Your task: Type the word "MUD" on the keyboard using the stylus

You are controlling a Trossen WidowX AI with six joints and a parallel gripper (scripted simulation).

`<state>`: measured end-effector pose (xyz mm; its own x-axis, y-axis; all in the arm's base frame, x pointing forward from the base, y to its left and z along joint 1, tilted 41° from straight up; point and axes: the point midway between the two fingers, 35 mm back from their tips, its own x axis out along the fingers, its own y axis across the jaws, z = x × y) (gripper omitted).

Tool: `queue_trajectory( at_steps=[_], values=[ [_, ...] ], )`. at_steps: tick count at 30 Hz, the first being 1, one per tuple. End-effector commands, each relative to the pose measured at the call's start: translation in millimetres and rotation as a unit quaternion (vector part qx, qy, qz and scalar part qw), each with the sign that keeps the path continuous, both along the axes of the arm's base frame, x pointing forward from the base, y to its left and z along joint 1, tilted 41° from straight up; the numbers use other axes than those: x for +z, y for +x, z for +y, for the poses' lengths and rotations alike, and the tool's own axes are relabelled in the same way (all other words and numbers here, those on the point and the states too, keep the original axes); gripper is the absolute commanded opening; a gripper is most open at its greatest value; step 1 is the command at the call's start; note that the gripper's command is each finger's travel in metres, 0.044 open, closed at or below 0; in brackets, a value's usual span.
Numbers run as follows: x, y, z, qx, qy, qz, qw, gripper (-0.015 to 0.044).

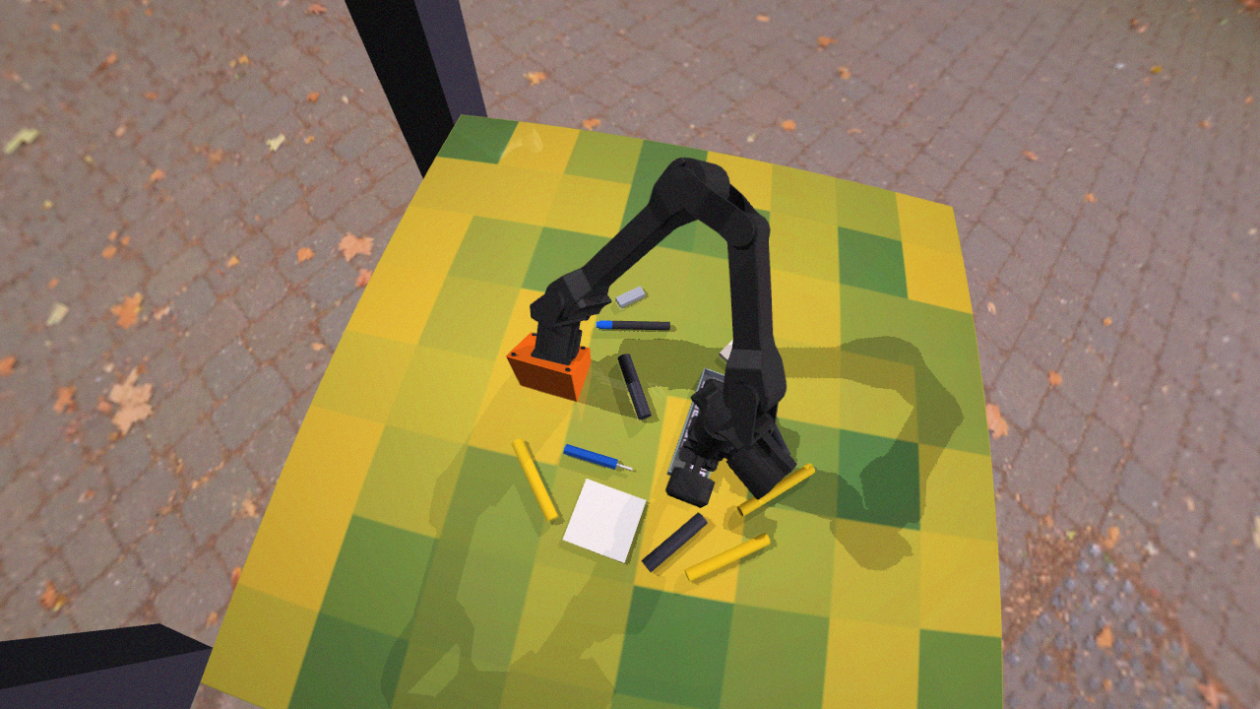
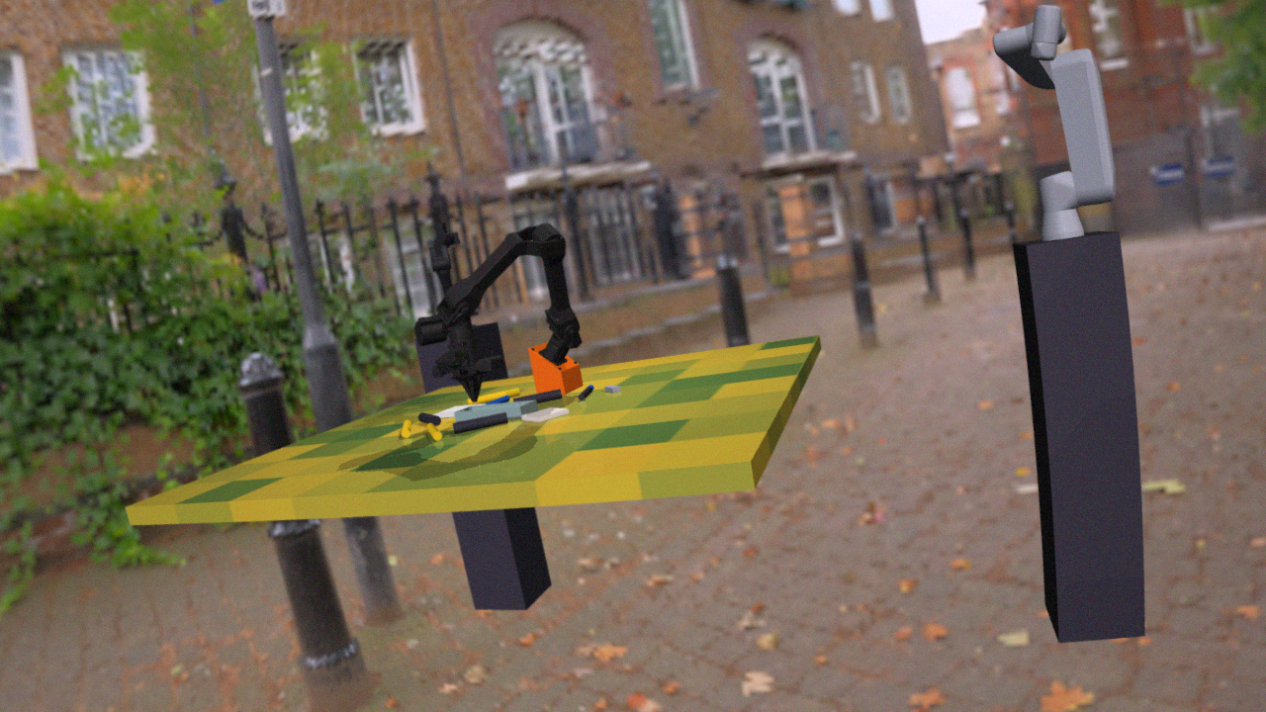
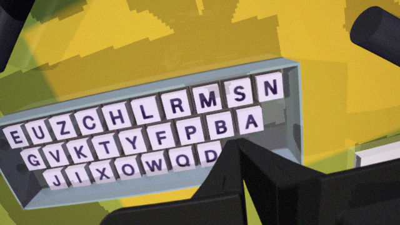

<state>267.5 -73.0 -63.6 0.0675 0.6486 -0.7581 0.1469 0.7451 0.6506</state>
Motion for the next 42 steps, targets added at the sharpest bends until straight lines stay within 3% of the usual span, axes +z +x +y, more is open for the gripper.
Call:
queue_trajectory(
  at_steps=[1,28,34,42],
  values=[
    [-5.4,0.0,-5.0,0.006,-0.001,-0.003,1.000,0.0000],
    [14.4,-26.0,21.2,0.006,0.000,-0.002,1.000,0.0000],
    [60.9,-16.2,74.8,0.006,0.002,-0.002,1.000,0.0000],
    [62.4,-16.2,76.8,0.006,0.002,-0.002,1.000,0.0000]
  ],
)
